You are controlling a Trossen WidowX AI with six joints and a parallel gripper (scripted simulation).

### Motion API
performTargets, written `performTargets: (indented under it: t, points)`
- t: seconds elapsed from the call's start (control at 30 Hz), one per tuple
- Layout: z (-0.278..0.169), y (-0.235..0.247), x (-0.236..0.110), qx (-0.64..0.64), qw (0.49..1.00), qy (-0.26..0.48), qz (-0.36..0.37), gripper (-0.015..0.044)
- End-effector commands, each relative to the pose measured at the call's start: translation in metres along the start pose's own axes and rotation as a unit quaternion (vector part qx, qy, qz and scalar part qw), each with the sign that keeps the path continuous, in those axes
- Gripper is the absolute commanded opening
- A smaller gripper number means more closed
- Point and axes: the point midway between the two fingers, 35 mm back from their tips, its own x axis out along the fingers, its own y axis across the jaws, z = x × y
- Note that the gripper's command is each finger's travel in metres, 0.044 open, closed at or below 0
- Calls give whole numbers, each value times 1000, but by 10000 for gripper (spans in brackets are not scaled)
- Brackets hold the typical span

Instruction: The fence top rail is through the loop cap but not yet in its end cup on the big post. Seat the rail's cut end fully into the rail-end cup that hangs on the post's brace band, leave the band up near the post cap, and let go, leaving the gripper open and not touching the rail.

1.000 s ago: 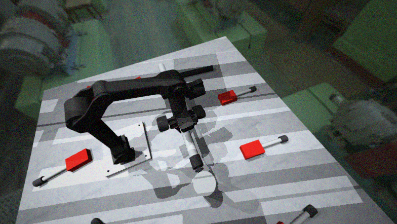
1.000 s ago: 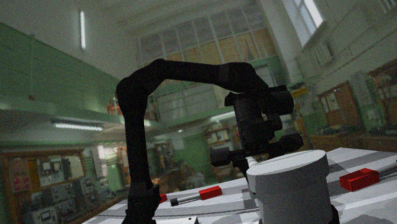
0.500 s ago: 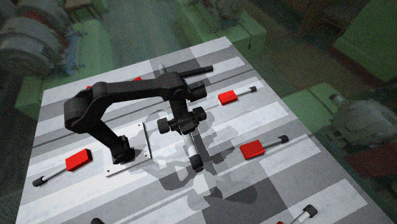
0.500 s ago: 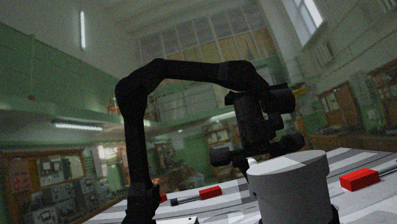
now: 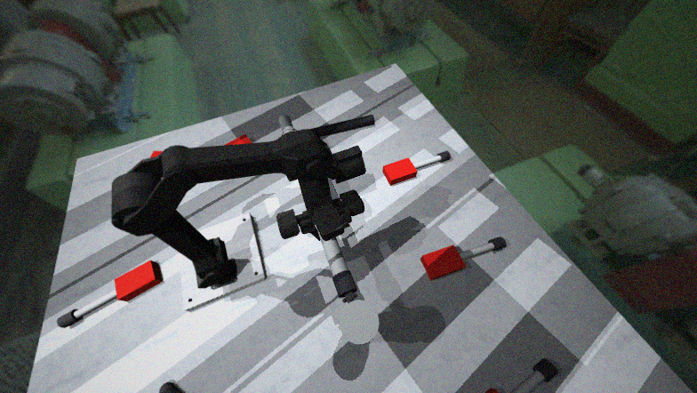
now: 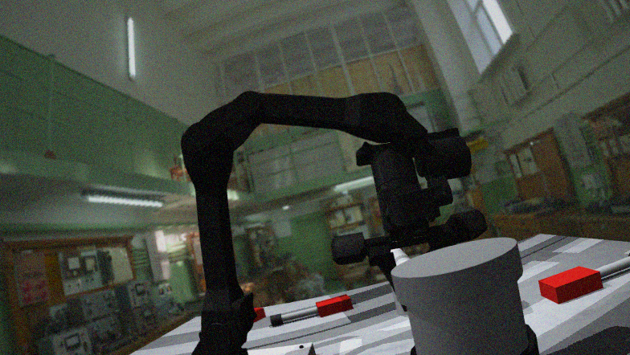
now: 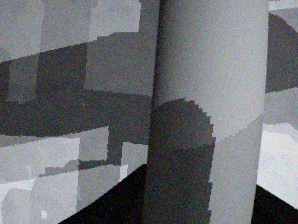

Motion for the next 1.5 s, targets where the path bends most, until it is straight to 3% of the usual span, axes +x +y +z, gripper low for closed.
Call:
performTargets:
  t: [0.0,0.4,0.73,0.97,1.2,1.47]
  points:
    - [7,0,-2,2,1000,-6,5,0]
    - [2,0,1,0,1000,0,0,0]
    - [2,0,0,0,1000,0,0,263]
    - [-9,0,-20,0,1000,1,-1,440]
    - [-24,-2,-46,0,1000,2,-1,440]
    - [-24,-3,-50,-6,1000,1,3,440]
